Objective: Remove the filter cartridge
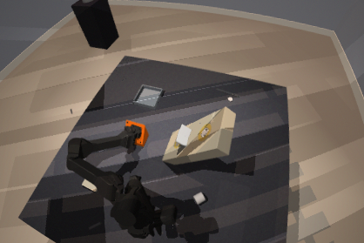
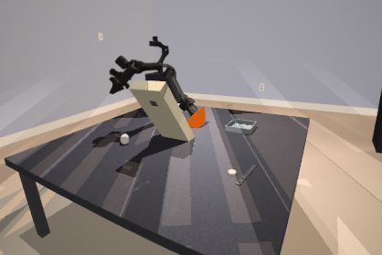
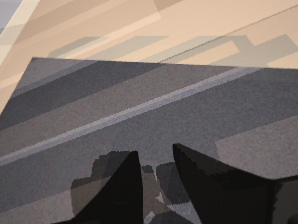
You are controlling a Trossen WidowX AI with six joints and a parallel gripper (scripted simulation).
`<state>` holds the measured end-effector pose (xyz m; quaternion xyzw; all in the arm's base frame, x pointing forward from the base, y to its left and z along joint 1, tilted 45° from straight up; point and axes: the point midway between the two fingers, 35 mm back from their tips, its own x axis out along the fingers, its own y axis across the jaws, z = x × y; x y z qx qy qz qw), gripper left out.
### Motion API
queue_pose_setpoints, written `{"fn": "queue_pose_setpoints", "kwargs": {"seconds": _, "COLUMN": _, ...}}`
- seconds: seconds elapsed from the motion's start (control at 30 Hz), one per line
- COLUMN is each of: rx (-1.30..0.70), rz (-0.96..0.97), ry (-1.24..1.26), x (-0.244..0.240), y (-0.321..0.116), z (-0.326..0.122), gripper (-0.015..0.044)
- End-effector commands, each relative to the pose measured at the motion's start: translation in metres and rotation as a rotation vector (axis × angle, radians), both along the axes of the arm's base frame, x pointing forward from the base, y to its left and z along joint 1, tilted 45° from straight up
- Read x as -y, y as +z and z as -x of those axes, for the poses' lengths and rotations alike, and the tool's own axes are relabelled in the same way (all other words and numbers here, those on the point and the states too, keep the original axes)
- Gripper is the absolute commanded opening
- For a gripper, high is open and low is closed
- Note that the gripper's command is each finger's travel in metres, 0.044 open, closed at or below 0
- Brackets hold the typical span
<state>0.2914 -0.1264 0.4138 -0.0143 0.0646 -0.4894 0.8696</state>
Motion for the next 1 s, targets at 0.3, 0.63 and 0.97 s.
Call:
{"fn": "queue_pose_setpoints", "kwargs": {"seconds": 0.3, "rx": -0.301, "rz": 0.034, "ry": 0.458, "x": -0.173, "y": -0.110, "z": -0.048, "gripper": 0.0107}}
{"fn": "queue_pose_setpoints", "kwargs": {"seconds": 0.63, "rx": -0.668, "rz": 0.295, "ry": 0.741, "x": -0.293, "y": -0.212, "z": -0.005, "gripper": 0.0107}}
{"fn": "queue_pose_setpoints", "kwargs": {"seconds": 0.97, "rx": -0.746, "rz": 0.395, "ry": 0.788, "x": -0.316, "y": -0.237, "z": 0.015, "gripper": 0.0107}}
